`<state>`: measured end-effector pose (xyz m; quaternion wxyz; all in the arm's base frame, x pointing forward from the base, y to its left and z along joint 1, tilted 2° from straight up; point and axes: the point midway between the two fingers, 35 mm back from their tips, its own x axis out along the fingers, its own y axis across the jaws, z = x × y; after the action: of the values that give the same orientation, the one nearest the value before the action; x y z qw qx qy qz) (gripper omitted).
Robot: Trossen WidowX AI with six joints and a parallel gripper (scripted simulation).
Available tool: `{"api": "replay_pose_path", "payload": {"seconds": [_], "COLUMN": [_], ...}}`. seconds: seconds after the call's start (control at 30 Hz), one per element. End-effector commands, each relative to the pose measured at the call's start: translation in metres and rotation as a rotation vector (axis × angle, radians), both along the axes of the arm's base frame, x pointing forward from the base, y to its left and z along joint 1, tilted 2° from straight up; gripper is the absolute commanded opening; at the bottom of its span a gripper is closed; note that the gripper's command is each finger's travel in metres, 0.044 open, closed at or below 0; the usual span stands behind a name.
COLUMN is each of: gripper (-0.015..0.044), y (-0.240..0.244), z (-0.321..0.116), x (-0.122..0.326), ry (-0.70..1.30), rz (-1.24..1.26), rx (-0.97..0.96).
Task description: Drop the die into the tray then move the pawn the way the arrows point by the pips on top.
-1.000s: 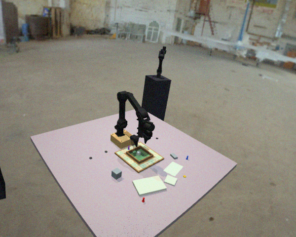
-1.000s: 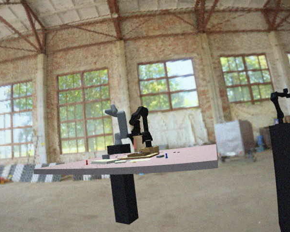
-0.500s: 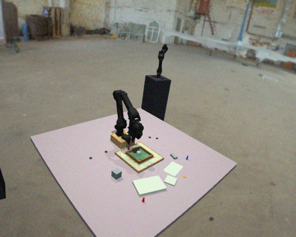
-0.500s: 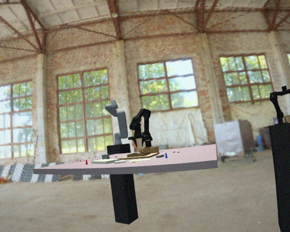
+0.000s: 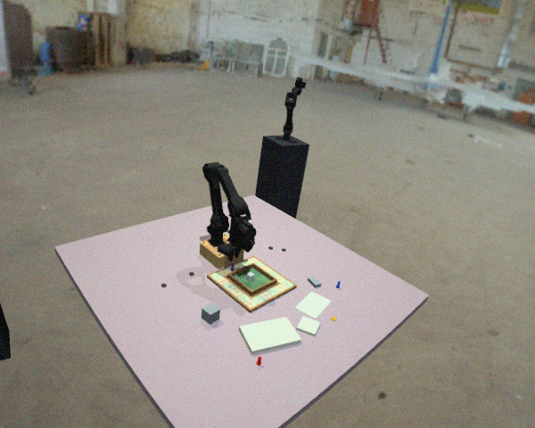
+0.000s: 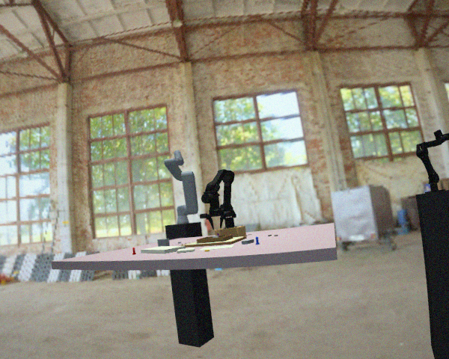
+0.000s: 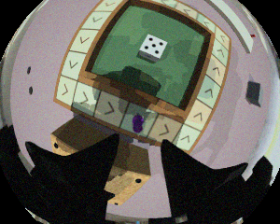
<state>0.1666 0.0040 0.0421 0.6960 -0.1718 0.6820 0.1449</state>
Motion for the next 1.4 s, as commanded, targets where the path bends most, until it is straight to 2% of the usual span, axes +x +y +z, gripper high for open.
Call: {"api": "replay_pose_path", "payload": {"seconds": [0.0, 1.0, 1.17, 1.37], "gripper": [0.02, 0.02, 0.0069, 0.0029], "y": [0.001, 0.0, 0.0, 0.0], "z": [-0.01, -0.052, -0.052, -0.052], "x": [-0.003, -0.002, -0.002, -0.002], "ry": [0.013, 0.013, 0.013, 0.013], "rz": [0.005, 0.005, 0.005, 0.005], "rx": [0.005, 0.005, 0.005, 0.005]}}
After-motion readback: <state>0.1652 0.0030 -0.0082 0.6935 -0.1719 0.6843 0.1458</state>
